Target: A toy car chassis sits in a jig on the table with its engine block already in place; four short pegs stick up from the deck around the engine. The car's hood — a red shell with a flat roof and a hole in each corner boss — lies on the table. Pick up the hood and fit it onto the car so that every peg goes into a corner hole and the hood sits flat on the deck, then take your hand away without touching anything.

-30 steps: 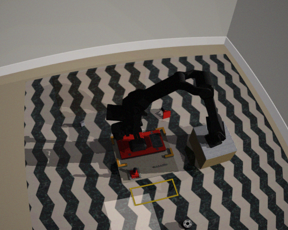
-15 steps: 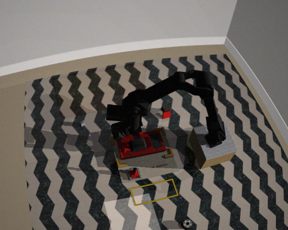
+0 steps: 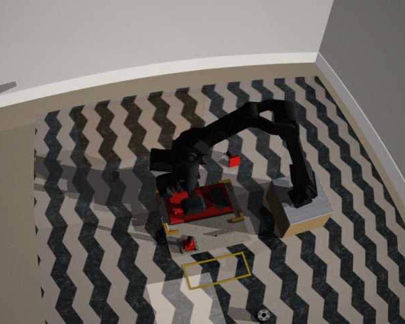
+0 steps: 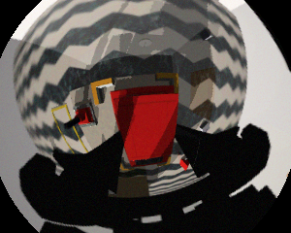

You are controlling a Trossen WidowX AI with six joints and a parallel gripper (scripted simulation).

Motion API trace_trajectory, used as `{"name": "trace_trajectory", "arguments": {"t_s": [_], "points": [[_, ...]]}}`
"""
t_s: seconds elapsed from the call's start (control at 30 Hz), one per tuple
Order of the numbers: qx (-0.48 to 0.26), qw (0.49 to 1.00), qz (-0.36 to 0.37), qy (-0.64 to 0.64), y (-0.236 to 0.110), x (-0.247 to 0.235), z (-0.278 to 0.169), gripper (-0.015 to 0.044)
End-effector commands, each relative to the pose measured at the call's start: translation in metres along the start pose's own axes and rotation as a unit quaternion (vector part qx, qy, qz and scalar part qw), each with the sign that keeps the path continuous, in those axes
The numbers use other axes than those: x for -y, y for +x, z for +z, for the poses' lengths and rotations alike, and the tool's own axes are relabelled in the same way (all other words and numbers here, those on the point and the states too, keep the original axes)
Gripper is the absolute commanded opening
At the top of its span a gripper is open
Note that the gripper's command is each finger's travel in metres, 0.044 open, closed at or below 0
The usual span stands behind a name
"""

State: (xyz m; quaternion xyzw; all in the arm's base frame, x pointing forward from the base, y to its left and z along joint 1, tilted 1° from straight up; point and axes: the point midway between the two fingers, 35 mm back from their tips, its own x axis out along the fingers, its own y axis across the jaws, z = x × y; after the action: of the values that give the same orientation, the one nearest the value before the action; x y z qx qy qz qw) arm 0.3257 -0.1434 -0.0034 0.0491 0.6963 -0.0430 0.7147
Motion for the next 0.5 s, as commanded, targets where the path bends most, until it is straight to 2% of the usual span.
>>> {"name": "trace_trajectory", "arguments": {"t_s": [0.0,0.47], "points": [[-0.004,1.000,0.002,-0.003,0.0052,-0.0006,-0.0013,0.0000],[-0.004,1.000,0.002,-0.003,0.0111,-0.0004,-0.0013,0.0000]]}}
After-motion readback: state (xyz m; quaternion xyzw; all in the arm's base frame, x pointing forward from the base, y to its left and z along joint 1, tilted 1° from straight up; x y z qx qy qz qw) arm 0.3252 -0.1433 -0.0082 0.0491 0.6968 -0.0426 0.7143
